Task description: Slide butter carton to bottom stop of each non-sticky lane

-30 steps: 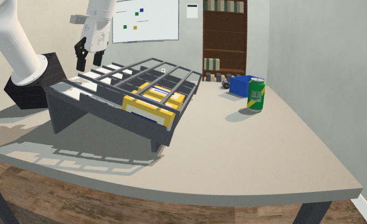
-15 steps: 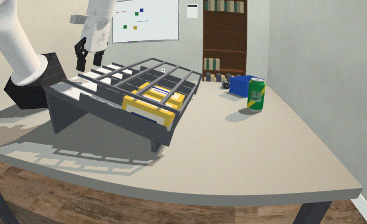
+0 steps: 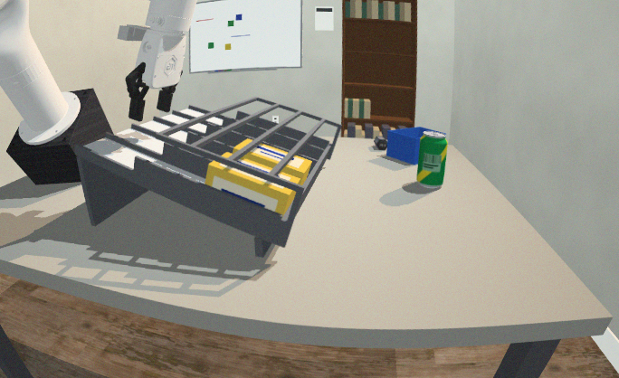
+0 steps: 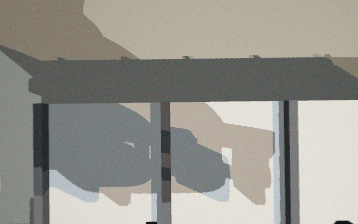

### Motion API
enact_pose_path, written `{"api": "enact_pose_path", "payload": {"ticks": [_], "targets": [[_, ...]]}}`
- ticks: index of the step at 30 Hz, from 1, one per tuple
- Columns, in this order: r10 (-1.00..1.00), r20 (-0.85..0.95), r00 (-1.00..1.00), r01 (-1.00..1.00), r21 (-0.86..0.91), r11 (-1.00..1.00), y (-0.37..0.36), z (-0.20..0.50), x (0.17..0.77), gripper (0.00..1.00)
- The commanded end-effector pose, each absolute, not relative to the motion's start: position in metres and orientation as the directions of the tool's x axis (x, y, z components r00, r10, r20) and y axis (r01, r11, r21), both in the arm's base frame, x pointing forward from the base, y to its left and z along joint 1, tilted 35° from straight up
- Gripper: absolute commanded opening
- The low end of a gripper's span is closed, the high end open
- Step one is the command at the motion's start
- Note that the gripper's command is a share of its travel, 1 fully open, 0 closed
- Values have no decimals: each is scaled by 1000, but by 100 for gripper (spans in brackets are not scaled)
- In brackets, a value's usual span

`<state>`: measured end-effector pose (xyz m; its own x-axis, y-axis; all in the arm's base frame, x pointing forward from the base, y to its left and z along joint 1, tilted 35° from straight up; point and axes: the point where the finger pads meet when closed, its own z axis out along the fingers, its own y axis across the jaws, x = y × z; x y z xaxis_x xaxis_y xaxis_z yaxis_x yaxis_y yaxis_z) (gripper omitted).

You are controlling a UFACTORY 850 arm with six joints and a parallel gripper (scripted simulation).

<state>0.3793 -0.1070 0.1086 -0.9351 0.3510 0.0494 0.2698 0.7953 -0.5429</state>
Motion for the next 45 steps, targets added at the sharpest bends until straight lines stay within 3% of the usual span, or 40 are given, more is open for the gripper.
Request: {"api": "enact_pose_path", "payload": {"ticks": [1, 32, 33, 45], "targets": [[351, 48, -935, 270, -543, 795, -107, 109, 380, 100], [351, 48, -935, 270, -543, 795, -120, 86, 373, 100], [351, 49, -935, 270, -542, 796, -119, 87, 373, 0], [351, 49, -935, 270, -542, 796, -119, 87, 373, 0]]}}
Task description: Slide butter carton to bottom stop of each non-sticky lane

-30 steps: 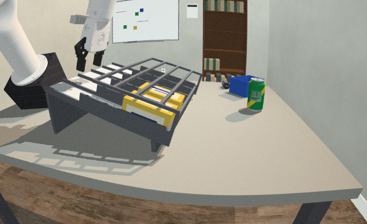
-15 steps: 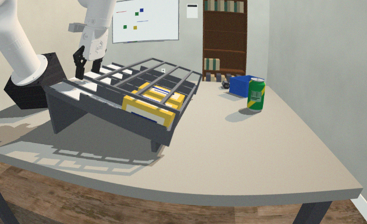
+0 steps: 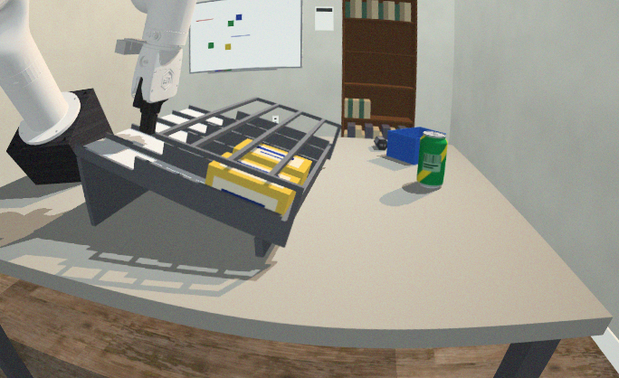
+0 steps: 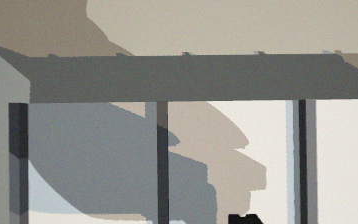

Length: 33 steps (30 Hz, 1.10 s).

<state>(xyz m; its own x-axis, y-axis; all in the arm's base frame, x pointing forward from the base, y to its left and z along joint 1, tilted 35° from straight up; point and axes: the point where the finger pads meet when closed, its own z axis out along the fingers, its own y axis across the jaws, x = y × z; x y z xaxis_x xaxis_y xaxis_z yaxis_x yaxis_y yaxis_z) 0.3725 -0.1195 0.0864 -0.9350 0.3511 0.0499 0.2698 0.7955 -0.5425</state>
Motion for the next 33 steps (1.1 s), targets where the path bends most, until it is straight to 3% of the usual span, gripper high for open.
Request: {"api": "enact_pose_path", "payload": {"ticks": [1, 21, 22, 33], "targets": [[351, 49, -935, 270, -542, 796, -119, 87, 373, 0], [351, 49, -935, 270, -542, 796, -119, 87, 373, 0], [351, 49, -935, 270, -542, 796, -119, 87, 373, 100], [351, 49, -935, 270, -542, 796, -119, 87, 373, 100]]}}
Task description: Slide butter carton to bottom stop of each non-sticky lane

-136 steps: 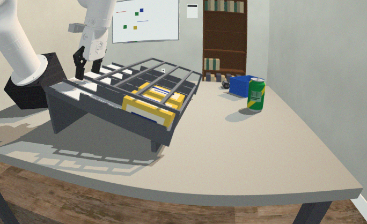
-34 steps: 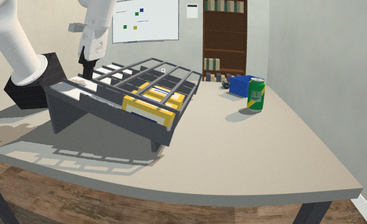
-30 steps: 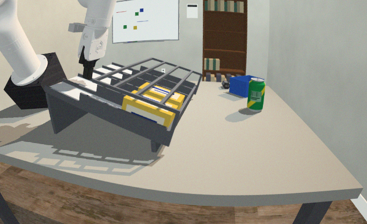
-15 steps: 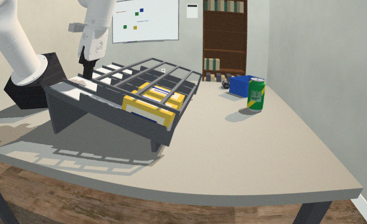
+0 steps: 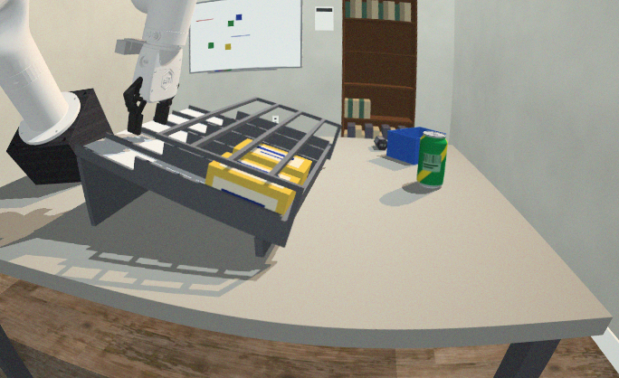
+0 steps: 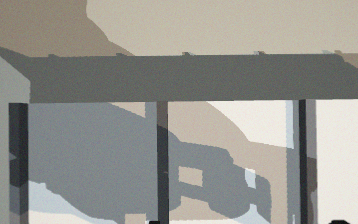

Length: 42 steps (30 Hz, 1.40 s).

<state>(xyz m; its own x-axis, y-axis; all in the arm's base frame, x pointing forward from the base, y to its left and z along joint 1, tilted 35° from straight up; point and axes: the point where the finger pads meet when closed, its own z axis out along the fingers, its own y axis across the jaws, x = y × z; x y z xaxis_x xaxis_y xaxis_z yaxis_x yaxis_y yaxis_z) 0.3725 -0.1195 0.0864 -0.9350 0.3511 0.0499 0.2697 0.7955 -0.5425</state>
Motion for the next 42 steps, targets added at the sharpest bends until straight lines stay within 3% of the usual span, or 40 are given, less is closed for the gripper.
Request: {"api": "enact_pose_path", "payload": {"ticks": [1, 42], "targets": [[351, 49, -935, 270, -542, 796, -119, 87, 373, 100], [351, 49, -935, 270, -542, 796, -107, 109, 380, 100]]}}
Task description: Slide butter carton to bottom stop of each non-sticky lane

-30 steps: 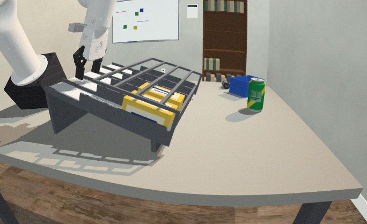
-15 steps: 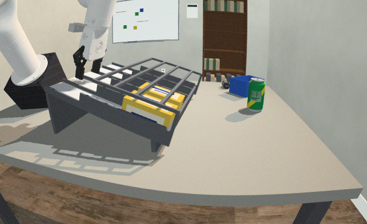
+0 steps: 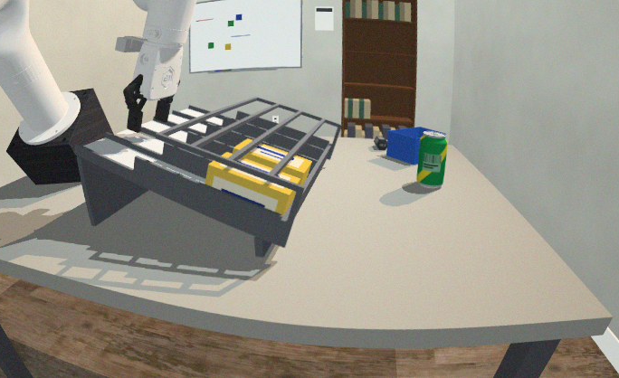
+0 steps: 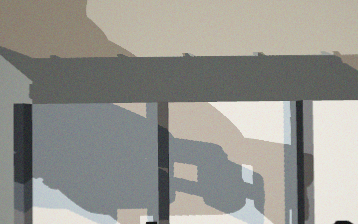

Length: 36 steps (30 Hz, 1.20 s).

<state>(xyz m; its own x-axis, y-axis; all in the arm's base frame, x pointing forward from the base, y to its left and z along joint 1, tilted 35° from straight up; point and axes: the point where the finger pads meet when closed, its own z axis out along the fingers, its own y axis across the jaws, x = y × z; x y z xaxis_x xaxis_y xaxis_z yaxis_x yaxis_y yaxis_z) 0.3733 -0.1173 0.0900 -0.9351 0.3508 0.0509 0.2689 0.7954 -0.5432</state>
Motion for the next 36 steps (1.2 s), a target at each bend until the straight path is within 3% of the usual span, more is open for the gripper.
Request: {"api": "enact_pose_path", "payload": {"ticks": [1, 14, 15, 31, 32, 36], "targets": [[351, 49, -935, 270, -542, 796, -107, 109, 380, 100], [351, 49, -935, 270, -542, 796, -107, 109, 380, 100], [200, -184, -963, 269, -545, 794, -69, 164, 381, 100], [192, -195, -962, 269, -545, 794, -49, 191, 374, 100], [202, -179, -963, 267, -540, 798, -55, 181, 377, 90], [202, -179, -963, 267, -540, 798, -55, 181, 377, 90]]}}
